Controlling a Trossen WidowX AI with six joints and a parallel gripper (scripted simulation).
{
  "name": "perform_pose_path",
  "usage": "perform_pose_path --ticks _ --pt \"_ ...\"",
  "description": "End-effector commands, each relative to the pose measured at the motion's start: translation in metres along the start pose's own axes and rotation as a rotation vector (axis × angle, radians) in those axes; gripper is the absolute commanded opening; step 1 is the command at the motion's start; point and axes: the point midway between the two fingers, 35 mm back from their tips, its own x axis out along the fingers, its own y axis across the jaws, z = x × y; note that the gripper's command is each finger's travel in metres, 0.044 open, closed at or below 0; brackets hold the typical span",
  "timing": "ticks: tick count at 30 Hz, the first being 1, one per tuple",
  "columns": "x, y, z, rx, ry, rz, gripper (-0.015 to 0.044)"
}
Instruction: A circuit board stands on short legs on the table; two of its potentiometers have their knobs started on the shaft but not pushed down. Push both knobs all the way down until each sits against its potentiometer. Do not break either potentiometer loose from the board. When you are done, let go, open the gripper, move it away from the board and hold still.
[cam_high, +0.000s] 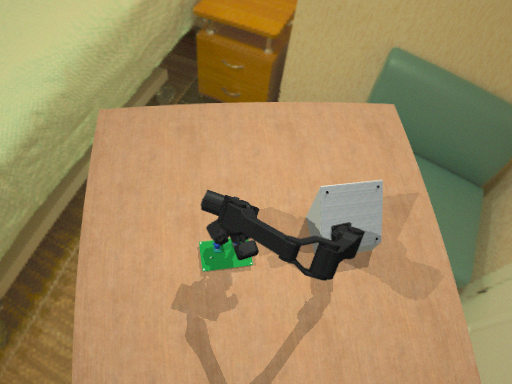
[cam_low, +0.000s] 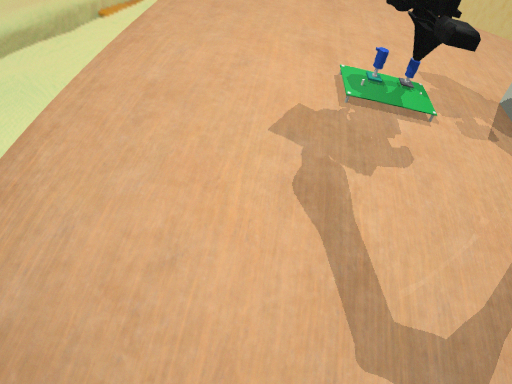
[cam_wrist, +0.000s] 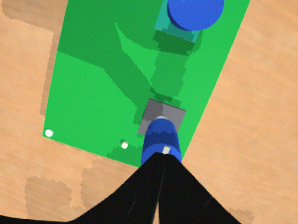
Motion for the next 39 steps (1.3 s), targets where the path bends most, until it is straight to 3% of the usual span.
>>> perform_pose_path --ticks 1,39 --pt "-0.0001 0.0004 0.0002 0.005 -0.002 0.005 0.0000" --pt "0.0064 0.0005 0.0002 0.005 -0.002 0.005 0.0000"
